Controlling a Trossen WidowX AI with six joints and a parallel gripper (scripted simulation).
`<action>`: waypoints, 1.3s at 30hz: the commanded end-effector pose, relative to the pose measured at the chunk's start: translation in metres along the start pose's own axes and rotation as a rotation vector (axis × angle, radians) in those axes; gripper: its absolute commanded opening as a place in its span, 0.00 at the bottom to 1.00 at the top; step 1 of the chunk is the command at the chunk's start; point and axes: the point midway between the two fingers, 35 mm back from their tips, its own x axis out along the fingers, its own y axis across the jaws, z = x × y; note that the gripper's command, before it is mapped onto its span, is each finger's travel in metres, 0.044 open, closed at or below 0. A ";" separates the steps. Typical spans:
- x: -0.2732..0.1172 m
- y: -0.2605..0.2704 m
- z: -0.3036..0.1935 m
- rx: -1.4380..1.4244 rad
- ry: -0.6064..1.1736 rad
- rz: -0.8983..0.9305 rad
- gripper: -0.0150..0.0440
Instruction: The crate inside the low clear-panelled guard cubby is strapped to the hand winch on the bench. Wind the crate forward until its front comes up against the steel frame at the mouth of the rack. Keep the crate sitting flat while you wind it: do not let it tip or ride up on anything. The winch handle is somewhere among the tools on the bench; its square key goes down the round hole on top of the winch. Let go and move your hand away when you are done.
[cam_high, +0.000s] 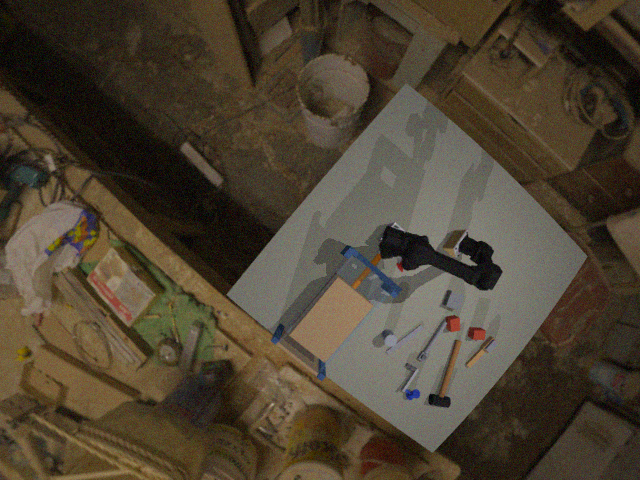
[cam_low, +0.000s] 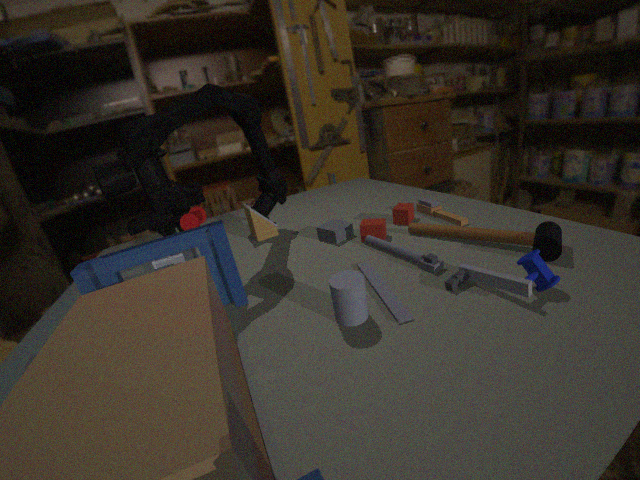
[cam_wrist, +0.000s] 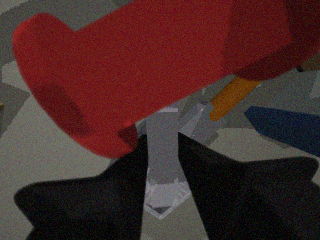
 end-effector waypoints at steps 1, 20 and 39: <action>0.001 -0.002 0.000 0.053 -0.002 -0.009 0.25; 0.005 -0.009 -0.002 0.223 -0.002 -0.036 0.25; 0.010 -0.008 -0.003 0.187 -0.002 -0.031 0.25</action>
